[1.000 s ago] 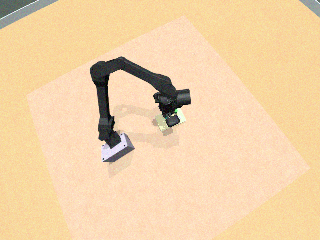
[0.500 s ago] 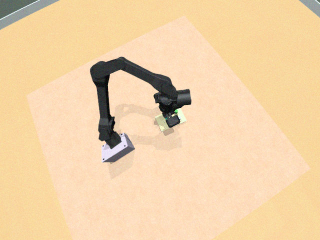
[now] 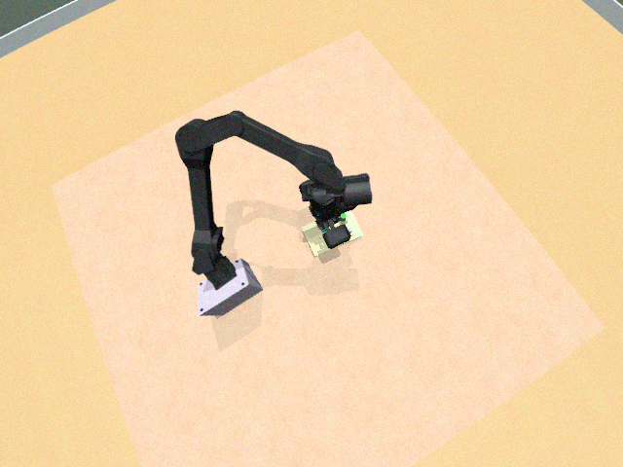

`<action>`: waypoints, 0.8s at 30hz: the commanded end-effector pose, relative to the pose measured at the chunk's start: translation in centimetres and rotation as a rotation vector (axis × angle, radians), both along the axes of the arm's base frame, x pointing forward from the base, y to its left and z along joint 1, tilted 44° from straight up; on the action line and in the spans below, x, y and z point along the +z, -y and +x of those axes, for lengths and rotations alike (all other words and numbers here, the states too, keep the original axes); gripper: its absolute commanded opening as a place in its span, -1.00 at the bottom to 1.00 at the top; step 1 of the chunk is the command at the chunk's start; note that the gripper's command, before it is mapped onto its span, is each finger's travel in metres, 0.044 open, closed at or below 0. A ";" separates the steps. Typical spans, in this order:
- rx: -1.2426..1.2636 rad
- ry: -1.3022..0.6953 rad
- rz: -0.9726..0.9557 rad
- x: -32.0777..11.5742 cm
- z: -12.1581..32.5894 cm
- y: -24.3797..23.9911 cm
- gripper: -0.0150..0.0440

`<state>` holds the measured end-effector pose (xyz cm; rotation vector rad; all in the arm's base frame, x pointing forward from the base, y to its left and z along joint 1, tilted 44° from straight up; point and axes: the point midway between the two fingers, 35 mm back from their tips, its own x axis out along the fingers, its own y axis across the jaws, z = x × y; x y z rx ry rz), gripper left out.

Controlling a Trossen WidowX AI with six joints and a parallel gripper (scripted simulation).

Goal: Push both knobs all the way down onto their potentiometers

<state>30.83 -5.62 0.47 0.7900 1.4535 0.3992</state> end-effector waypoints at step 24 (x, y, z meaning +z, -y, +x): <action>0.000 -0.002 0.003 -0.7 0.2 -0.8 -0.49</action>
